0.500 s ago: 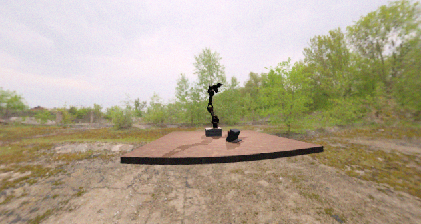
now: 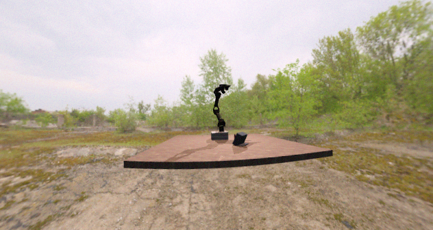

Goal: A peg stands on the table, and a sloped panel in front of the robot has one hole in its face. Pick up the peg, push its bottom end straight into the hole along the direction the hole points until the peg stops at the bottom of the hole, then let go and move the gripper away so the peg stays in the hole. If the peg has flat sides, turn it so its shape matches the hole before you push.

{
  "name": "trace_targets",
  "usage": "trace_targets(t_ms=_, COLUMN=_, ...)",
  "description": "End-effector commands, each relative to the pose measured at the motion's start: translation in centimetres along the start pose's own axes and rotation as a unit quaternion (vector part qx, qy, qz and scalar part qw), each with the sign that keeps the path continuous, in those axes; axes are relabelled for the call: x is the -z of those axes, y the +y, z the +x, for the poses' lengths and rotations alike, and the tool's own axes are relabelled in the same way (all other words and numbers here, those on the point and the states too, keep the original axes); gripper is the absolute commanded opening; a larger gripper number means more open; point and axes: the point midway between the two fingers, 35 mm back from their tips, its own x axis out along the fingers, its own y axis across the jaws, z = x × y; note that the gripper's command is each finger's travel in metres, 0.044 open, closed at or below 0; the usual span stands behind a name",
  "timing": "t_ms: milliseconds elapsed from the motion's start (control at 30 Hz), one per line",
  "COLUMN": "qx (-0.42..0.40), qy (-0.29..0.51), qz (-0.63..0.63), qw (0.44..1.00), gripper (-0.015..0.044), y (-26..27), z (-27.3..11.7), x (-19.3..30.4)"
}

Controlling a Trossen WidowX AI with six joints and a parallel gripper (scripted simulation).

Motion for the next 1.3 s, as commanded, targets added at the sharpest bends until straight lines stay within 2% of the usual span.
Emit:
trace_targets(t_ms=0, qx=0.000, qy=0.024, qz=0.088, qw=0.996, gripper=0.0440, y=2.0, z=-0.1, x=1.7)
trace_targets(t_ms=300, qx=0.009, qy=0.086, qz=0.266, qw=0.960, gripper=0.0440, y=6.0, z=-0.6, x=5.1)
trace_targets(t_ms=600, qx=0.016, qy=0.137, qz=0.446, qw=0.885, gripper=0.0440, y=10.7, z=-1.3, x=7.7)
trace_targets(t_ms=900, qx=0.029, qy=0.192, qz=0.602, qw=0.774, gripper=0.0440, y=16.0, z=-2.2, x=9.5)
trace_targets(t_ms=1267, qx=0.049, qy=0.263, qz=0.752, qw=0.603, gripper=0.0440, y=22.9, z=-3.8, x=10.6)
